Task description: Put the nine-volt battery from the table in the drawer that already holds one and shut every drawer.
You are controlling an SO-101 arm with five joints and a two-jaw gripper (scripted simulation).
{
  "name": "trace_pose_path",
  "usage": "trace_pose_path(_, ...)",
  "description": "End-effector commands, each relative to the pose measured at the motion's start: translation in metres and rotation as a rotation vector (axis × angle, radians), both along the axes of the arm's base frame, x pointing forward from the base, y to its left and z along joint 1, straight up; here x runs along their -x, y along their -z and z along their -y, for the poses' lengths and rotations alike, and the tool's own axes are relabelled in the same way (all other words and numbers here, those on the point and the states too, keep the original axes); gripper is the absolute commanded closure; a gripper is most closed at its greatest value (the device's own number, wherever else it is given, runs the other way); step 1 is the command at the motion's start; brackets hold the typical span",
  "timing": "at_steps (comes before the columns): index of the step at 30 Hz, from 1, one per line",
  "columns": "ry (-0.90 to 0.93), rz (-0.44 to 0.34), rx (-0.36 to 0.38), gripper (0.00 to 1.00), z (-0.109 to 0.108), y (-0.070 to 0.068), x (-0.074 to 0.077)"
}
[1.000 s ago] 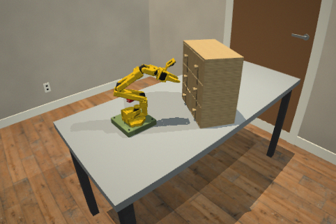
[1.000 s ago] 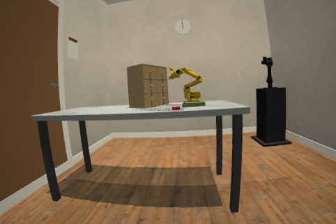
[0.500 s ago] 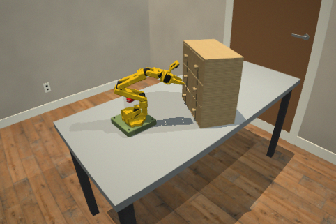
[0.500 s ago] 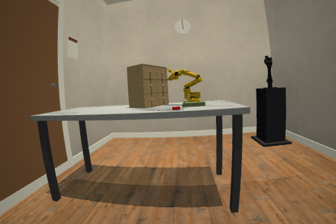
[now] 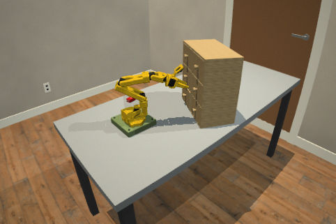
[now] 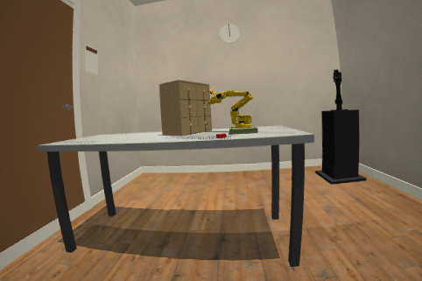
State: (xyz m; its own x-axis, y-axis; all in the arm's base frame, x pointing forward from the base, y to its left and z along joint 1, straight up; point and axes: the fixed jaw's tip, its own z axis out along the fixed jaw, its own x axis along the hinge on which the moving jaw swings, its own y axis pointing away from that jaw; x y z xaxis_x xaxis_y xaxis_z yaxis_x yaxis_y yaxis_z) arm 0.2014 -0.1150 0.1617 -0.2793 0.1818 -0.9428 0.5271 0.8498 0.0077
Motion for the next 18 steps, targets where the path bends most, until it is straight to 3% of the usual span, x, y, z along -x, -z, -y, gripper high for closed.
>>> trace_pose_path(1, 0.002, -0.007, -0.012, 0.79, 0.0005, 0.0043, -0.0006)
trace_pose_path(18, 0.002, -0.007, -0.011, 0.79, 0.0007, 0.0062, -0.0008)
